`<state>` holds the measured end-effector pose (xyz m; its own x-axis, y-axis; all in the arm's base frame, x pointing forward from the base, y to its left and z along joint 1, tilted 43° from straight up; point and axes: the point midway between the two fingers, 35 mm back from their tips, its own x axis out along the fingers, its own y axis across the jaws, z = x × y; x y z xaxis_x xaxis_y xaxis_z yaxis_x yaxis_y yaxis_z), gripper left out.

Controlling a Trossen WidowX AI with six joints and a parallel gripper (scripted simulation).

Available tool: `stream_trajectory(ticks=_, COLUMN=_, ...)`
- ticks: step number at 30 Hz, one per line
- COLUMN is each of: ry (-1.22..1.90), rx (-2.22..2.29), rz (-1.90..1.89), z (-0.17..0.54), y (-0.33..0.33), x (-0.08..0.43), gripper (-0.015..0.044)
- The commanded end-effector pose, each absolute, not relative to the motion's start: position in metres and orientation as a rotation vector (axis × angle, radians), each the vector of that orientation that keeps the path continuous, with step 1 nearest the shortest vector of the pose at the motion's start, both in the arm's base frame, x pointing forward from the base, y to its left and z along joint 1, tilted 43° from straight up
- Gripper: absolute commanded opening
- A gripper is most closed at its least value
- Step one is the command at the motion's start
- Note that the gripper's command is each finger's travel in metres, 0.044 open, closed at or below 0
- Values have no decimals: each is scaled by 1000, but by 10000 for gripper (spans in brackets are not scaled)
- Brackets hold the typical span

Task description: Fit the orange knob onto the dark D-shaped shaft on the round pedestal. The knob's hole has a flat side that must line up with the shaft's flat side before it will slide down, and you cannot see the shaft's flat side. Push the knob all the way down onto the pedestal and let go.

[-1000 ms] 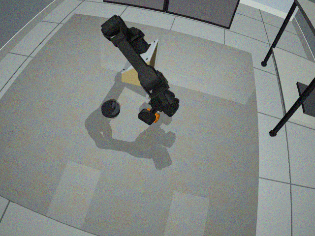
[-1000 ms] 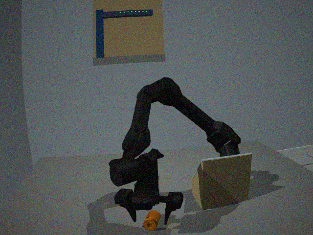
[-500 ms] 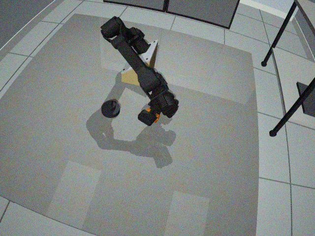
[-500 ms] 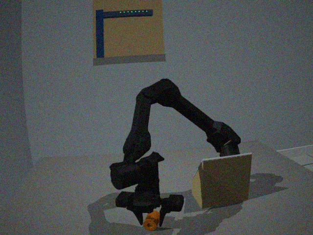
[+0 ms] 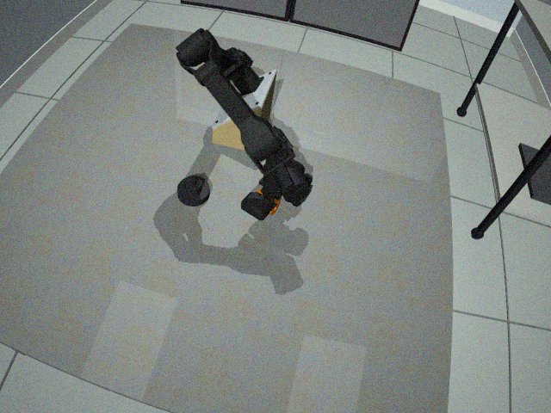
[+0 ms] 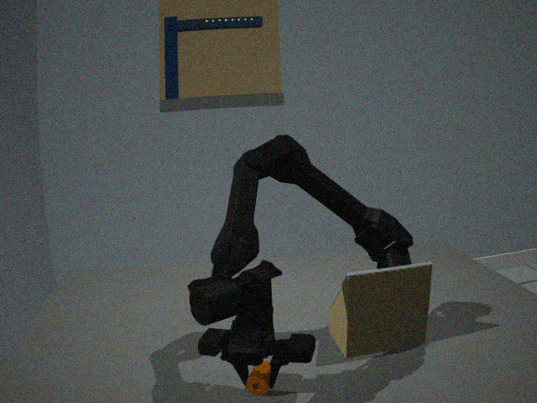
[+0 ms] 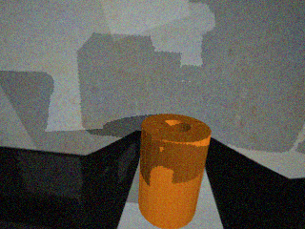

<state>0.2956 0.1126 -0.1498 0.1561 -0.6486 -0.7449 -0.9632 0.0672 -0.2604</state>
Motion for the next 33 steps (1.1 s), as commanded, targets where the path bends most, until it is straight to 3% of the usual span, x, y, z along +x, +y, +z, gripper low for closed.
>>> stream_trajectory(ticks=1, ry=1569, rx=-1663, rz=514, z=-150, y=112, x=296, gripper=181)
stream_trajectory(ticks=33, ry=1242, rx=-1420, rz=822, z=-124, y=103, x=288, gripper=181)
